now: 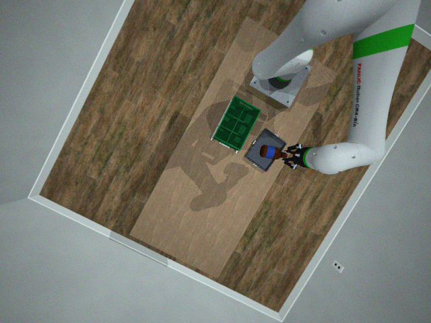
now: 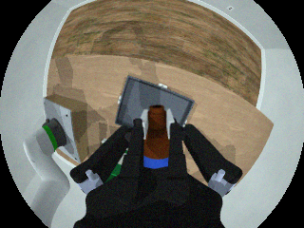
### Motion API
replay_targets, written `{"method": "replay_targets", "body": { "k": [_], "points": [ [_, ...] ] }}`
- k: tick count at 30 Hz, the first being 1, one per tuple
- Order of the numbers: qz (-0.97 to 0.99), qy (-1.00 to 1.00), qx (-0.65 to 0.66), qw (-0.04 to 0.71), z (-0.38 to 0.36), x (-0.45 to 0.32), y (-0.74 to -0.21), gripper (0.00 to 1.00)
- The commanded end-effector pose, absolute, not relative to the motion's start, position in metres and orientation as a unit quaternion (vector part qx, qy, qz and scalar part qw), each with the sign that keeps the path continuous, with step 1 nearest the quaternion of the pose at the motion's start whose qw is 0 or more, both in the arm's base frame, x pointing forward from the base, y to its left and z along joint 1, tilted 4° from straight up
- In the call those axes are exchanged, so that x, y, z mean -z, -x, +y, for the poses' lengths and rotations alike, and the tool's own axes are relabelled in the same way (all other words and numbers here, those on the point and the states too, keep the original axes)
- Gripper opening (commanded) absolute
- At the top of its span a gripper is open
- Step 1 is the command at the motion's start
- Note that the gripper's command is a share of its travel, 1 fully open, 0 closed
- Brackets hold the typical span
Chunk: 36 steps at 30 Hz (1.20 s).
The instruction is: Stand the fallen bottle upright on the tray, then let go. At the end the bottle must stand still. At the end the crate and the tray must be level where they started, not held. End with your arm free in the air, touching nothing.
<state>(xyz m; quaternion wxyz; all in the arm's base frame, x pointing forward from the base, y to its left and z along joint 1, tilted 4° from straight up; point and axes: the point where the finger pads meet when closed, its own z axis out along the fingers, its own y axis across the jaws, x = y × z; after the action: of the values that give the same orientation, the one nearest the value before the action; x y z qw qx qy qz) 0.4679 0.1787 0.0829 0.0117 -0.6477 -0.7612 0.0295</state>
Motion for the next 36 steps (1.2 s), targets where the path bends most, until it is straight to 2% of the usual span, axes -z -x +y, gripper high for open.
{"method": "replay_targets", "body": {
  "k": [1, 36],
  "points": [
    [-0.761, 0.648, -0.029, 0.012, 0.1787, -0.0831, -0.468, 0.0],
    [-0.743, 0.668, -0.03, 0.011, 0.1787, -0.0831, -0.468, 0.0]
  ]
}}
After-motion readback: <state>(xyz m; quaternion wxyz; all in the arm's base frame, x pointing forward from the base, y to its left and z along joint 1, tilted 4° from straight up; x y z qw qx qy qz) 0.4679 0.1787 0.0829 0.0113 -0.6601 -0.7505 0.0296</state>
